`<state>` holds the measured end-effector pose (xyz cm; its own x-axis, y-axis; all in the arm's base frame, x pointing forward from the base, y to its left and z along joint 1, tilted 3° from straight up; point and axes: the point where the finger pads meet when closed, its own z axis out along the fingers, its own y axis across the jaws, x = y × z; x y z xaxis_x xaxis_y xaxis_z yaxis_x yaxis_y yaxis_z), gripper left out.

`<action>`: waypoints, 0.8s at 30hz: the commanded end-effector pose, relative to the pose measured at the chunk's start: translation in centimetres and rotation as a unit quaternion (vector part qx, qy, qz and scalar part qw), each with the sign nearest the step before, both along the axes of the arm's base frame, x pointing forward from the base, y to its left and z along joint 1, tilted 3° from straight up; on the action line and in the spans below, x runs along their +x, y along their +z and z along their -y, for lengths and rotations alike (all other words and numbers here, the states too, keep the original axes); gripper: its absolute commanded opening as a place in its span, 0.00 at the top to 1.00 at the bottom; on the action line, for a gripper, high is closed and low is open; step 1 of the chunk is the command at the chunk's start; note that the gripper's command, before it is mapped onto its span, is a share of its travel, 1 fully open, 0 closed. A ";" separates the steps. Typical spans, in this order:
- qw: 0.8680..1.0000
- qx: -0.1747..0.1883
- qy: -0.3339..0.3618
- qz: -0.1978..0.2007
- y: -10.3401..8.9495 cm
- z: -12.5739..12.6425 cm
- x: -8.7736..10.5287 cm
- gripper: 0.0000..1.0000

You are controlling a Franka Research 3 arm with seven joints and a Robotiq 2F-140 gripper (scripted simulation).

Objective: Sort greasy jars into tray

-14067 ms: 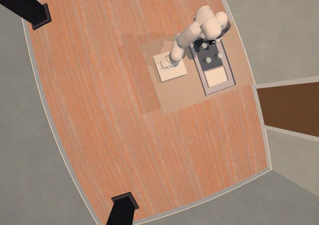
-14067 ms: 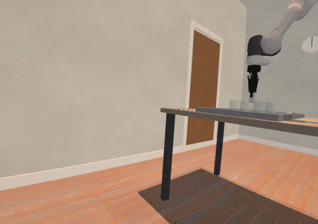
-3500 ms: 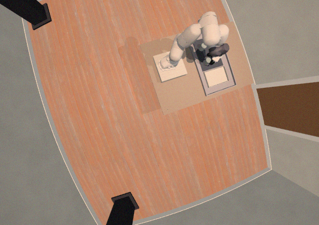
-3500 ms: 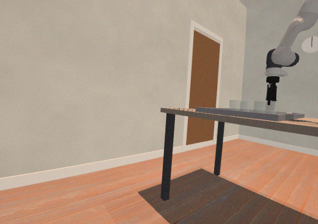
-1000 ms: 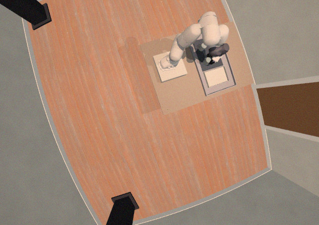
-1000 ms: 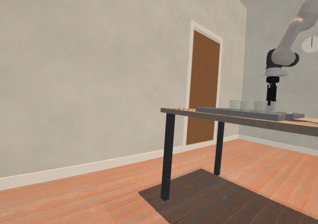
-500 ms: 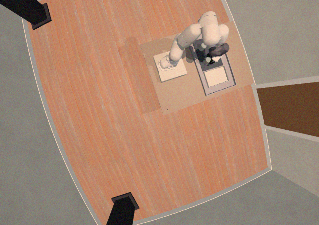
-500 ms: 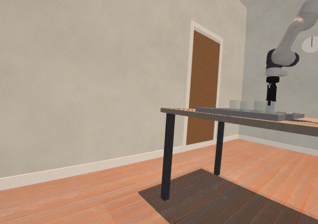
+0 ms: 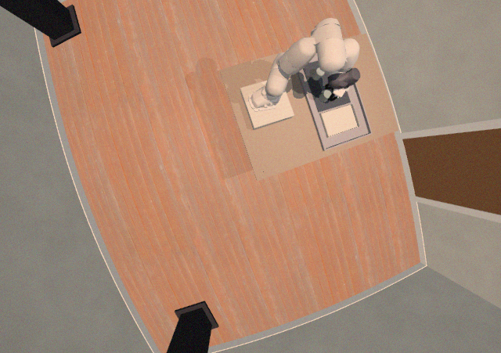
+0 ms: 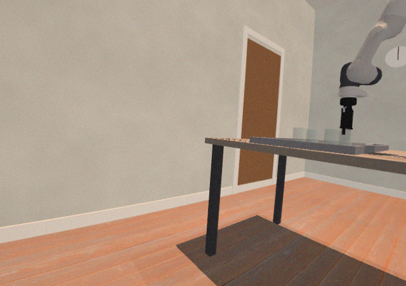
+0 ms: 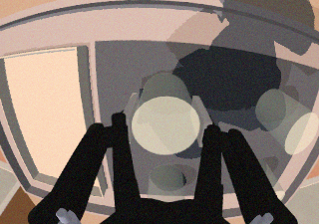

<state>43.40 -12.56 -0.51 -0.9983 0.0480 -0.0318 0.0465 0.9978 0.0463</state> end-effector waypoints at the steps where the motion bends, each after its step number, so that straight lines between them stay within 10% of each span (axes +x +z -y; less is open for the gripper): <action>1: 1.000 0.000 -0.002 0.001 0.0 0.0 0.1 0.65; 4: 1.000 0.000 -0.002 0.001 0.0 0.0 0.1 0.65; 5: 1.000 0.000 -0.002 0.001 0.0 0.0 0.1 1.00; 24: 1.000 0.000 -0.002 0.001 1.6 0.1 0.0 1.00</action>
<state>43.57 -12.66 0.39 -0.9977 0.0564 -0.0376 0.0548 0.9976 0.0432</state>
